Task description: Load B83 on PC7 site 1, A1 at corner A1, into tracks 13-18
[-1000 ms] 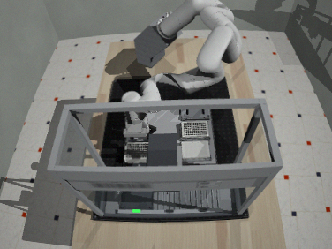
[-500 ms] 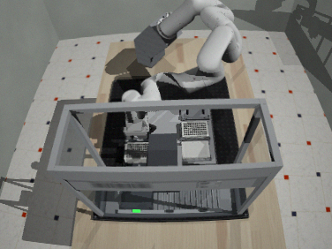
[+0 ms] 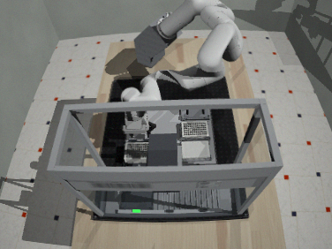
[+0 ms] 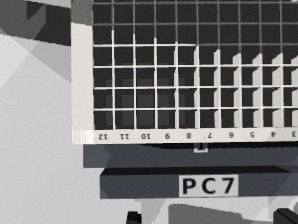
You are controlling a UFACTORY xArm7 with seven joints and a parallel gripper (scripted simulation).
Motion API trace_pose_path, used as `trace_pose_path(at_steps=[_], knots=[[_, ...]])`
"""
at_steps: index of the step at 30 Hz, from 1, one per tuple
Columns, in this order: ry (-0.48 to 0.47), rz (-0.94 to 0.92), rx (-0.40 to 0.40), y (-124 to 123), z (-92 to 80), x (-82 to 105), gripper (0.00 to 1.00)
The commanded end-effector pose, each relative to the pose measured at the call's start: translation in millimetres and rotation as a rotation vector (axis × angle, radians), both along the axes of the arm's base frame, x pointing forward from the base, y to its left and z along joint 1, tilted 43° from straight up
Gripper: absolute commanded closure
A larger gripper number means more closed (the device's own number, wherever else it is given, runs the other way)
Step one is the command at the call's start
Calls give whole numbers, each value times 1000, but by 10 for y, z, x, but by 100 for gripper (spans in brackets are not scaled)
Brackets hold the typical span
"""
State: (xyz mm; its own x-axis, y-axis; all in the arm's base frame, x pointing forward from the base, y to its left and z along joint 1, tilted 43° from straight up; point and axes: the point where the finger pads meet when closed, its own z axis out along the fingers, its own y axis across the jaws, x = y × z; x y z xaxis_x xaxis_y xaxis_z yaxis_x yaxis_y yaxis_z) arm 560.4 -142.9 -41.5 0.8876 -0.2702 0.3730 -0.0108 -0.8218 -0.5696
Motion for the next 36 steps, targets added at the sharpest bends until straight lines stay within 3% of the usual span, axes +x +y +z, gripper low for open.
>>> trace_pose_path(at_steps=[1, 36], knots=[[-2, -3, -3, -58, 61, -29, 18], [-2, -4, -3, -317, 440, -269, 18]])
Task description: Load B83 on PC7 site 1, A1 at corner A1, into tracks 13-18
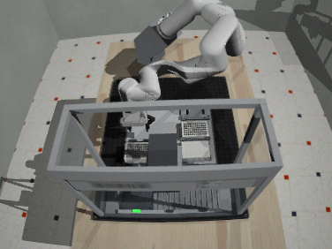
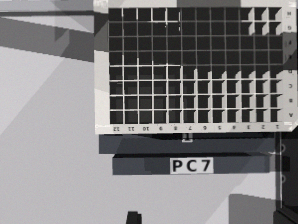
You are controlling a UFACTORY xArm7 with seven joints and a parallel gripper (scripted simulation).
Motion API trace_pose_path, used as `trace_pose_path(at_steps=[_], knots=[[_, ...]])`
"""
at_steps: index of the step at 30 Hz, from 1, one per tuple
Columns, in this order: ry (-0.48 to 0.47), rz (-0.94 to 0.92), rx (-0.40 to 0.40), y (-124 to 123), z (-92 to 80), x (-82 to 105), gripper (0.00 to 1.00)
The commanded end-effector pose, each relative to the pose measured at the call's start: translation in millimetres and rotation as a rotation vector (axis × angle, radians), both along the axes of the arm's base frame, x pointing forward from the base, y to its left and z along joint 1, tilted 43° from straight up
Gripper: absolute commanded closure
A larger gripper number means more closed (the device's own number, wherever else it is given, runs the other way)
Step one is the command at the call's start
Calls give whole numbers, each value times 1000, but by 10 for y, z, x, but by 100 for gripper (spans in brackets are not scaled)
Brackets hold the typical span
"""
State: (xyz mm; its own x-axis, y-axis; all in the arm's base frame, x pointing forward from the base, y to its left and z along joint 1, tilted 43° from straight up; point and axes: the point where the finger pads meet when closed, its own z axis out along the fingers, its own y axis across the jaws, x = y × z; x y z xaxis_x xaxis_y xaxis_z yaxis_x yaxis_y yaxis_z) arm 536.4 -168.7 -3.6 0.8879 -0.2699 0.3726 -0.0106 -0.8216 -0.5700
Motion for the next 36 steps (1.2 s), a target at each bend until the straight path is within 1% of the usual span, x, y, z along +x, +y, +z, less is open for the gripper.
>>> trace_pose_path(at_steps=[1, 36], knots=[[-2, -4, -3, -67, 73, -36, 18], [-2, -4, -3, -326, 452, -275, 18]])
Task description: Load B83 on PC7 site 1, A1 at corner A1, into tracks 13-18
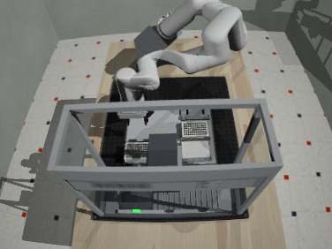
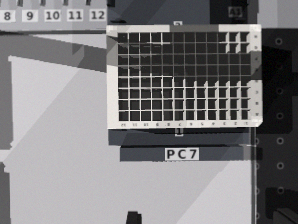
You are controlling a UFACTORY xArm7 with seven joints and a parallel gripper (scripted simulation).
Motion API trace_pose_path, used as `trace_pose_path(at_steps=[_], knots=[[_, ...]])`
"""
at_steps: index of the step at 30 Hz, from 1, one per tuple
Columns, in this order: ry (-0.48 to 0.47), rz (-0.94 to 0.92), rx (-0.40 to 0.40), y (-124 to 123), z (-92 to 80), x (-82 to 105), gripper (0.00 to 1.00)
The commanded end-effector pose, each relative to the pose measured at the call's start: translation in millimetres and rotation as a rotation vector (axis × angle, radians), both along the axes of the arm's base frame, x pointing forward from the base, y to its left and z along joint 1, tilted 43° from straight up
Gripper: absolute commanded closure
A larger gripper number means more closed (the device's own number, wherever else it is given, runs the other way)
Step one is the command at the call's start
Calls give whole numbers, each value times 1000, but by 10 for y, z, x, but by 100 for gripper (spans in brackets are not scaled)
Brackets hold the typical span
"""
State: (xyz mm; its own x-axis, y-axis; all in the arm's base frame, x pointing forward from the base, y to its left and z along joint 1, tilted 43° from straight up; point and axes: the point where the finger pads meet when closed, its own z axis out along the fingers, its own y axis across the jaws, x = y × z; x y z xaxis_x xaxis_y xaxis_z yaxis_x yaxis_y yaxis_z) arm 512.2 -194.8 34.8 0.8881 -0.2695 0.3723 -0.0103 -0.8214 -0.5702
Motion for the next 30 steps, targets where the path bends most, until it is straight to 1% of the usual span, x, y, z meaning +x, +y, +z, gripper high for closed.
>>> trace_pose_path(at_steps=[1, 21, 30], knots=[[-3, -5, -4, -73, 80, -41, 18], [-3, -5, -4, -223, 300, -180, 18], [-3, -5, -4, -225, 302, -181, 18]])
